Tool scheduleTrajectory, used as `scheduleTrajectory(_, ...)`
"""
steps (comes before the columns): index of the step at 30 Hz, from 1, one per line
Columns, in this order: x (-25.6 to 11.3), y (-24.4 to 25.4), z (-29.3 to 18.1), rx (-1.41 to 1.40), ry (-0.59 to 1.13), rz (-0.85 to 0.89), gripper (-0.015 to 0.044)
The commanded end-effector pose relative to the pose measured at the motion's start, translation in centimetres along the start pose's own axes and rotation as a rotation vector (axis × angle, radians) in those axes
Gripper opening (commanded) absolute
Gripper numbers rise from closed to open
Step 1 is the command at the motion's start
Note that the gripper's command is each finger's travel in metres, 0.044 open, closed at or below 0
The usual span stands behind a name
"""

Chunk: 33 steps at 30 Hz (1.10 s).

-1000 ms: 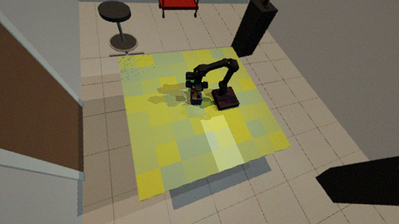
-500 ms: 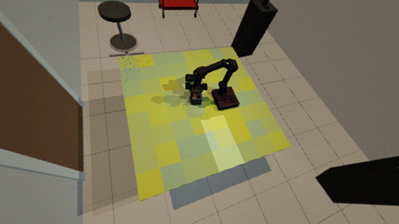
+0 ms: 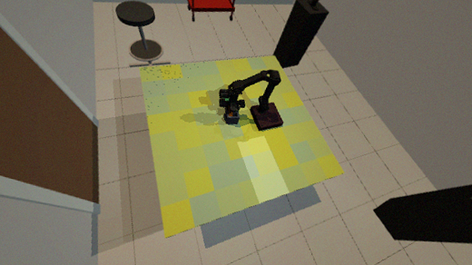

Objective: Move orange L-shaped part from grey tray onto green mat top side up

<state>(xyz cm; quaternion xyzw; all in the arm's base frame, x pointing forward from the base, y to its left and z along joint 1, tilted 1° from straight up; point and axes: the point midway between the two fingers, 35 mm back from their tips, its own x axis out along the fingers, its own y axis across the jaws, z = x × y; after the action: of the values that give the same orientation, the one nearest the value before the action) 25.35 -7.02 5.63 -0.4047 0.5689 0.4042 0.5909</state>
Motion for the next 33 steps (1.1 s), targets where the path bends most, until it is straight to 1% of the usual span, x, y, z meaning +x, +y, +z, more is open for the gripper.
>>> scheduleTrajectory(1, -0.1, 0.0, 0.0, 0.0, 0.0, -0.002, 0.0135)
scheduleTrajectory(9, -0.1, 0.0, 0.0, 0.0, 0.0, -0.002, 0.0082)
scheduleTrajectory(12, -0.1, 0.0, 0.0, 0.0, 0.0, -0.002, 0.0003)
scheduleTrajectory(20, -0.3, 0.0, 0.0, 0.0, 0.0, -0.001, 0.0)
scheduleTrajectory(33, -2.3, 0.0, 0.0, -0.001, 0.002, 0.003, 0.0)
